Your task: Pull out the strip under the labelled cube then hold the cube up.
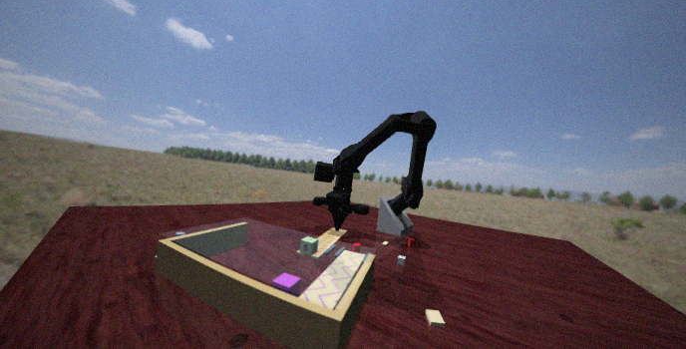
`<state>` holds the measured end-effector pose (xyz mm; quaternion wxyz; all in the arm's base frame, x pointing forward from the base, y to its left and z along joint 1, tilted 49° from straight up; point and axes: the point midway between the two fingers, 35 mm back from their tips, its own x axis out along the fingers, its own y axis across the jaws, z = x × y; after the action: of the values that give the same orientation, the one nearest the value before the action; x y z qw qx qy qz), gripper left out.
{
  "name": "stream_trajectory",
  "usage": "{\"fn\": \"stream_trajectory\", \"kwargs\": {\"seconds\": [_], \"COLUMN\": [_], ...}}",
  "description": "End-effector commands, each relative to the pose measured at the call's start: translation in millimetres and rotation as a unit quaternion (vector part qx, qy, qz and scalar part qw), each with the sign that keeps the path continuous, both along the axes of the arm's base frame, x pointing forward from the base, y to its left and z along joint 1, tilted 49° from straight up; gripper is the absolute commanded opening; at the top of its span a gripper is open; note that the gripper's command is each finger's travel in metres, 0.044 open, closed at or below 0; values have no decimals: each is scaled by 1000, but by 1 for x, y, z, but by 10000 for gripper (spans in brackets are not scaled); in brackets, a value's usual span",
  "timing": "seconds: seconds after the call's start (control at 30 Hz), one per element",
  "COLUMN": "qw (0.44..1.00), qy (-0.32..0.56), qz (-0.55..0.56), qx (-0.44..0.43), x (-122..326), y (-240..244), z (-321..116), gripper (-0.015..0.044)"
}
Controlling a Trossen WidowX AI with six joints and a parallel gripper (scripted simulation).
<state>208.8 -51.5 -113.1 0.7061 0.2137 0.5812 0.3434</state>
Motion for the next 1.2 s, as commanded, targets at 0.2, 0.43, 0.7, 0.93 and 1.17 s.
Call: {"fn": "stream_trajectory", "kwargs": {"seconds": [0.2,0.43,0.7,0.93,1.17], "qw": [1000,1000,1000,1000,1000], "qy": [12,12,12,22,23], "qz": [9,9,9,0,-2], "qx": [5,5,4,5,6], "x": [-7,-7,-1,17,38], "y": [7,7,-32,-28,-27], "z": [-2,-2,28,31,38], "gripper": [0,0,0,79,263]}}
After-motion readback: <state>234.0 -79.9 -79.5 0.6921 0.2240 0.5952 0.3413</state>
